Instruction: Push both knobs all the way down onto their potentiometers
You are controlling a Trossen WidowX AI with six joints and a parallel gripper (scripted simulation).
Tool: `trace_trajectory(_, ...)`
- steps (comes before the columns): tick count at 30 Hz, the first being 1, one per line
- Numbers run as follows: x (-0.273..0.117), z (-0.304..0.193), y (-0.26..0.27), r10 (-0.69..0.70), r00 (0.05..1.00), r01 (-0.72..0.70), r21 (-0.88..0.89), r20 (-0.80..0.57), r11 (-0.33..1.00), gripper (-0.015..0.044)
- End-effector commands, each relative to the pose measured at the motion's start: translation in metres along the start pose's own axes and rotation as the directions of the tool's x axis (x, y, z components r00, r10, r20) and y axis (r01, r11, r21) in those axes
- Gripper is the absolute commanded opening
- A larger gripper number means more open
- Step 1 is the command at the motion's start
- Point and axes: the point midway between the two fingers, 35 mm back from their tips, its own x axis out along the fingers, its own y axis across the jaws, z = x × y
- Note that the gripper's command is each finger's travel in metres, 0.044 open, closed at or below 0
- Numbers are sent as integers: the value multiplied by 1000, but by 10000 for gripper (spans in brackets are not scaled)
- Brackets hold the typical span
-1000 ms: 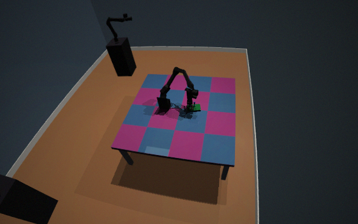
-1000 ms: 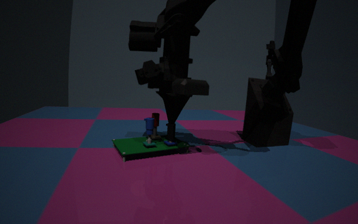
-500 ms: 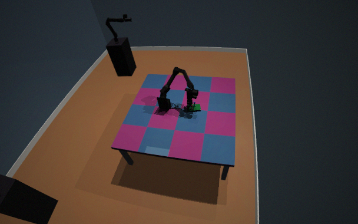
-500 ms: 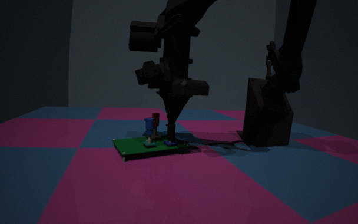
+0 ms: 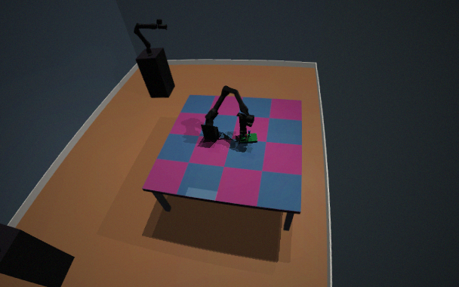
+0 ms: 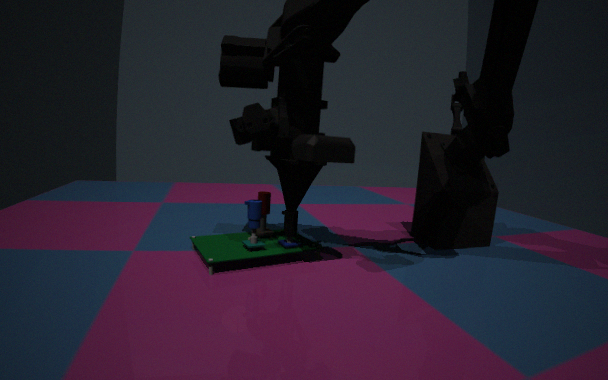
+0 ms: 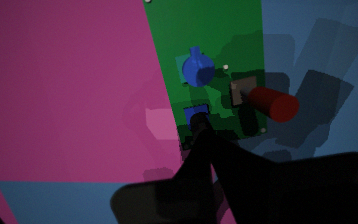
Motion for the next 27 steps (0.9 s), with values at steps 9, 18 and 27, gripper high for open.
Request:
trace_trajectory(9, 7, 0, 1, 3, 1000, -3, -3, -7, 1000, 0)
trace_trajectory(18, 7, 0, 1, 3, 1000, -3, -3, -7, 1000, 0)
trace_trajectory(27, 7, 0, 1, 3, 1000, -3, -3, -7, 1000, 0)
